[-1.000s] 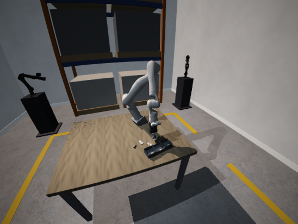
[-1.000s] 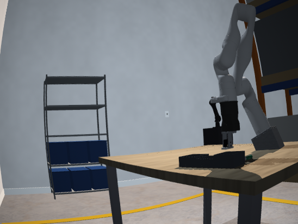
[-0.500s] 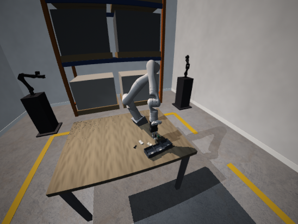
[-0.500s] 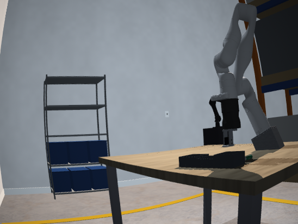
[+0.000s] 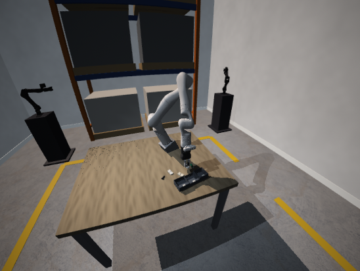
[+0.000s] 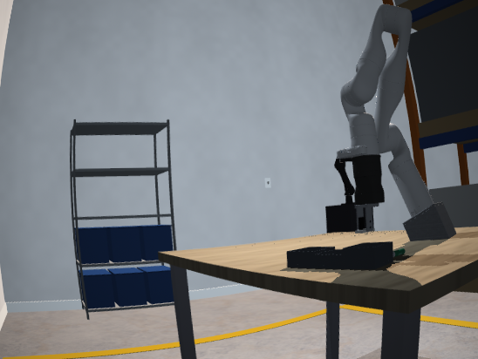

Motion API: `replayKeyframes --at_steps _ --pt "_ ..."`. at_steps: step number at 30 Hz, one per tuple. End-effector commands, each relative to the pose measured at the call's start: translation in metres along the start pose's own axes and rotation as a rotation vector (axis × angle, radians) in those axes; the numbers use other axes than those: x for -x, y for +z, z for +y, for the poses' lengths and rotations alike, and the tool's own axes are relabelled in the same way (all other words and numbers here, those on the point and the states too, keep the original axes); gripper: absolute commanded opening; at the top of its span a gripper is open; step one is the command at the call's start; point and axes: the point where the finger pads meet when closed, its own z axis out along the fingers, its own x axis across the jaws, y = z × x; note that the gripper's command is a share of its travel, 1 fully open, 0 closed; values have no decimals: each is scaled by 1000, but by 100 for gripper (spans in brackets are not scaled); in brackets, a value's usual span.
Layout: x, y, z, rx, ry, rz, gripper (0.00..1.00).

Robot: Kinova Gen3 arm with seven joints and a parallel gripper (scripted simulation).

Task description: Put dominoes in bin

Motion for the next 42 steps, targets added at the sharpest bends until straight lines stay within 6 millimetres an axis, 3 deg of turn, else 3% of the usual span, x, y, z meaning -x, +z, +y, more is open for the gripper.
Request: replayKeyframes --at_steps 1,12,14,29,31,37,42 --pt "0 -1 -18 3 -127 -7 49" --pt "-6 -1 -84 0 -676 -6 49" --pt "-6 -1 -84 0 -676 -6 49" --pt "-6 -2 -90 -14 -1426 5 49" --pt "-6 -2 -90 -14 -1426 5 49" --pt "-7 -2 -87 -5 -1710 -1 49" --pt "-9 -2 -88 -5 -1707 -4 49"
